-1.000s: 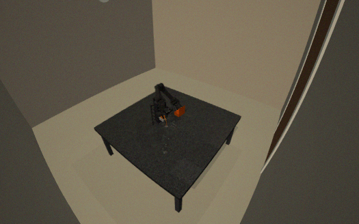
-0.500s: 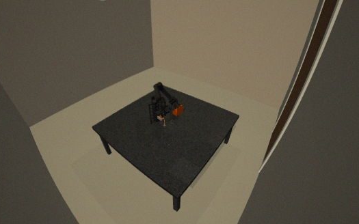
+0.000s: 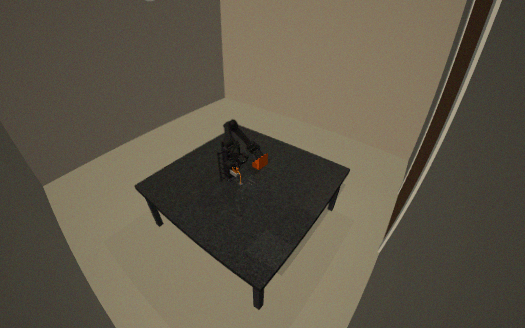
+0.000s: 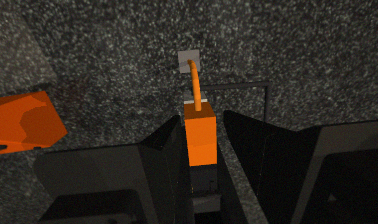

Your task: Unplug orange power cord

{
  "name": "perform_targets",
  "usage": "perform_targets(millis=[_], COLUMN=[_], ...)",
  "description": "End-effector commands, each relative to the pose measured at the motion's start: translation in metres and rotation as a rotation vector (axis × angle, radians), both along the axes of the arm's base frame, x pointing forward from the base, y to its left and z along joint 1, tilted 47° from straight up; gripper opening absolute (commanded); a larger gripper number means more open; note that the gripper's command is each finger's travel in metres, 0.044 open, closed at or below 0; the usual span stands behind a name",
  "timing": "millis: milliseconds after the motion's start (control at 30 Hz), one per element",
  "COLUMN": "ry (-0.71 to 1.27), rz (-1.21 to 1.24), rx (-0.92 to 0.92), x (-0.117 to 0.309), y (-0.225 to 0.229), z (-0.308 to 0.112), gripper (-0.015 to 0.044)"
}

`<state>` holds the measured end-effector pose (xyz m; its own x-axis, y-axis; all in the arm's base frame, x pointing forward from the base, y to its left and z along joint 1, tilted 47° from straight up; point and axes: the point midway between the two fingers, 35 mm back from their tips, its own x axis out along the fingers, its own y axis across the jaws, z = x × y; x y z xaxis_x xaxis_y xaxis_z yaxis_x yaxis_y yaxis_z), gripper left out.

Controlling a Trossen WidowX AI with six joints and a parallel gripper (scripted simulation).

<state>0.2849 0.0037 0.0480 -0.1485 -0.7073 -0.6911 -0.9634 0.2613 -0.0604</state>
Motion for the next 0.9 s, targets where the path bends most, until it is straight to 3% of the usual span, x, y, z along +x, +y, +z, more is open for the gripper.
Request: perform_targets(millis=[0, 600, 733, 867], ry=[0.006, 0.006, 0.004, 0.004], rz=[0.002, 0.002, -0.001, -0.001], rx=[-0.006, -0.007, -0.003, -0.003], x=[-0.002, -0.006, -0.005, -0.005], y=[-0.005, -0.018, -0.015, -0.015], z=[0.004, 0.0, 0.001, 0.001], gripper=[0.016, 0.016, 0.0055, 0.0028])
